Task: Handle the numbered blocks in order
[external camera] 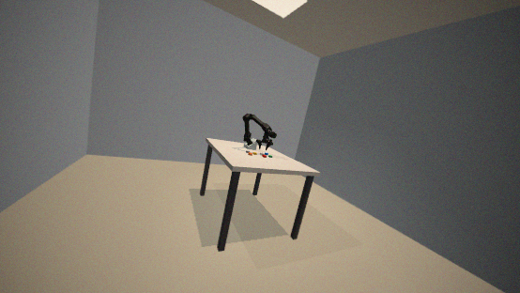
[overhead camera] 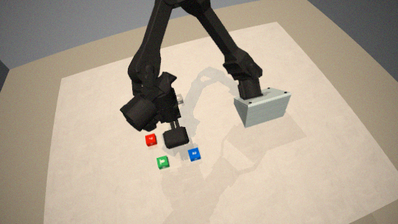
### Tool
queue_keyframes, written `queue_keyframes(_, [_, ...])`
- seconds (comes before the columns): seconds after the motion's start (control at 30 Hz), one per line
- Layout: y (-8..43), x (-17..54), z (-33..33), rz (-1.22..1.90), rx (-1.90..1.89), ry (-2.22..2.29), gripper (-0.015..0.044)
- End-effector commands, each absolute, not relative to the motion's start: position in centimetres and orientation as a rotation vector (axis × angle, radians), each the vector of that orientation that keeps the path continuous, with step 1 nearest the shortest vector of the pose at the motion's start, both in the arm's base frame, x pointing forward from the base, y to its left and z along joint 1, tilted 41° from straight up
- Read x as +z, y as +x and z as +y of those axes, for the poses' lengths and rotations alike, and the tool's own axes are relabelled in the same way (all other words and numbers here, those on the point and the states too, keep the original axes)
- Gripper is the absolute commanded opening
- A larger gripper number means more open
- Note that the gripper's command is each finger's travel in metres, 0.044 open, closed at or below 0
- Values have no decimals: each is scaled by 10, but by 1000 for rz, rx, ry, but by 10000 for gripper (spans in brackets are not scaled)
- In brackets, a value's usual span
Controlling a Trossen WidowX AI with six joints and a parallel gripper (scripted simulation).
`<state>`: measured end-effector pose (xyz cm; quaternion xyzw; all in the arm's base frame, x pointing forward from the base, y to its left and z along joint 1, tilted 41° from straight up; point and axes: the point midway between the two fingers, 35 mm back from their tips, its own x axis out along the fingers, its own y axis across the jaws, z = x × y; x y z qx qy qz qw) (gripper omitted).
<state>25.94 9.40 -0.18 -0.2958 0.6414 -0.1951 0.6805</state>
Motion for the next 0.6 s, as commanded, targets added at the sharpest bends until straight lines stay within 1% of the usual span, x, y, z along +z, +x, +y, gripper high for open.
queue_keyframes(0.0, [257,30,125,1425,-424,-653,269])
queue_keyframes(0.07, [252,47,138,1426,-425,-653,216])
queue_keyframes(0.17, [252,50,139,1426,-426,-653,138])
queue_keyframes(0.2, [252,50,139,1426,-426,-653,120])
queue_keyframes(0.47, [253,49,141,1425,-425,-653,120])
queue_keyframes(0.57, [268,40,159,1425,-425,-652,120])
